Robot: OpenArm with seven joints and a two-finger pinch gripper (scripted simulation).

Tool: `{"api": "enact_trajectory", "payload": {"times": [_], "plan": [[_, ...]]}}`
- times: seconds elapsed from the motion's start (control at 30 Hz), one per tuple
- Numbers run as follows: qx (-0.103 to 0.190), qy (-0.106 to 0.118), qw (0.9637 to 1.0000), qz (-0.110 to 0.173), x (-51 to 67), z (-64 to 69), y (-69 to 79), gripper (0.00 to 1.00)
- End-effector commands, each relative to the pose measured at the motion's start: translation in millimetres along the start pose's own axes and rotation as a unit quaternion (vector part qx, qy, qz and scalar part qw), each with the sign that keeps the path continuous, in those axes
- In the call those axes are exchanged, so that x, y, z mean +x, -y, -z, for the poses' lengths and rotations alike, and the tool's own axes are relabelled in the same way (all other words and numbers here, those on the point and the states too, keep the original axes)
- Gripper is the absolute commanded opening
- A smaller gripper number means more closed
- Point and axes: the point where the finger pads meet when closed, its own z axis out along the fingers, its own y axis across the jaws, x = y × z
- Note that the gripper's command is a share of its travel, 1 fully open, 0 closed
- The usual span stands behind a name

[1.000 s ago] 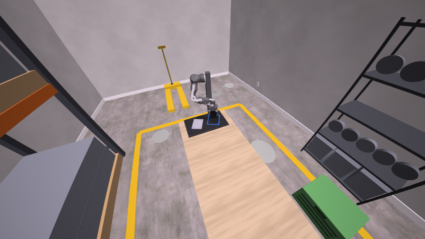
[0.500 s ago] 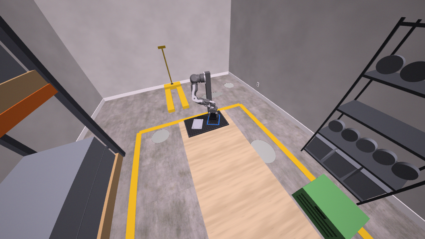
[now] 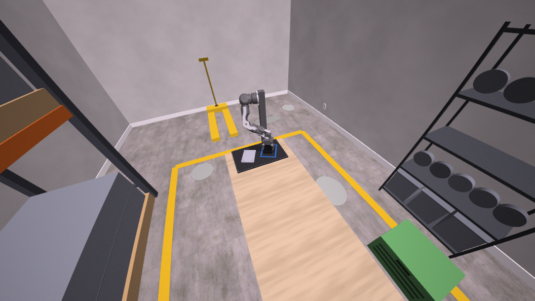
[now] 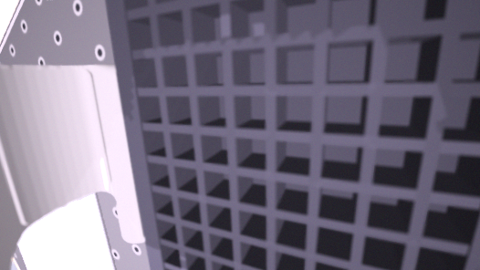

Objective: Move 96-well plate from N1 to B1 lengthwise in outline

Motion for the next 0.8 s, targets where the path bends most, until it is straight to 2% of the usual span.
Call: {"api": "enact_trajectory", "payload": {"times": [0.0,0.33,0.5,0.77], "plan": [[-0.017,0.004,0.9998,0.006,-2.4,3.1,-8.0,0.0],[-0.017,0.004,0.9998,0.006,-2.4,3.1,-8.0,0.0],[-0.018,0.005,0.9998,0.006,-4.2,-8.1,-8.7,0.0],[-0.018,0.005,0.9998,0.006,-4.2,-8.1,-8.7,0.0]]}}
